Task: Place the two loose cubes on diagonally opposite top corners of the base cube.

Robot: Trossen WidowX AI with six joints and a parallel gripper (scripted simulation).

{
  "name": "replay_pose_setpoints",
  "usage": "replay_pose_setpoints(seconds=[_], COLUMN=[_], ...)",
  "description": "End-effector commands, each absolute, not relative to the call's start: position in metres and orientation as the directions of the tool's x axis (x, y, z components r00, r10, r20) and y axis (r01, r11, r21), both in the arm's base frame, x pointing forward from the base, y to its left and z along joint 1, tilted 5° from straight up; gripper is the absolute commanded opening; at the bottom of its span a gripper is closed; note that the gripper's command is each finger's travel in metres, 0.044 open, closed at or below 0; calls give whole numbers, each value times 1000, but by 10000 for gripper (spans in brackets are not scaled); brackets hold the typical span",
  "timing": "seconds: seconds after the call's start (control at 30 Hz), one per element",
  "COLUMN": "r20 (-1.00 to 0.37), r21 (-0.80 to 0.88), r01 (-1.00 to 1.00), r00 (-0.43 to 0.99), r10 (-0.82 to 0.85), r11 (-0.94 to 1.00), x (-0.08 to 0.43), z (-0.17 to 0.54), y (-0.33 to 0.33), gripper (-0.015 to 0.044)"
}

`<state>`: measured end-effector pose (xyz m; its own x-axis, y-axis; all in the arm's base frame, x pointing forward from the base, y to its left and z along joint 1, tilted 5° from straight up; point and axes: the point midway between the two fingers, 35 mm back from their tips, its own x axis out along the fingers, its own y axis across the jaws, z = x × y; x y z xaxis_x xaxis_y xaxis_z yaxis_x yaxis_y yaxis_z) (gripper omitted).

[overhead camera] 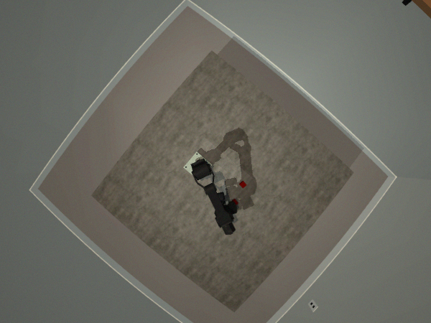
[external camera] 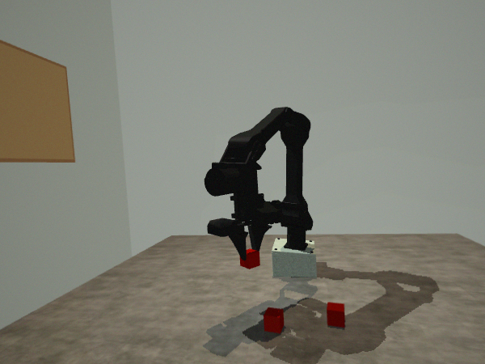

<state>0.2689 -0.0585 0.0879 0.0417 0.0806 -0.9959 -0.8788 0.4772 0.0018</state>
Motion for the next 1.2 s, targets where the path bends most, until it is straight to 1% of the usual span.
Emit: replay_pose_setpoints(seconds=[0.0, 0.6, 0.9, 1.17], r20=[-996, -996, -996, -996], r21=[5, 41, 58, 72], r01=[-825, -508, -309, -119], r00=[45, 46, 46, 47], r10=[74, 75, 76, 78], r11=[565, 860, 949, 990], x=[273, 282, 283, 282], z=[87, 82, 79, 76], y=[-48, 2, 27, 50], gripper=[105, 105, 105, 105])
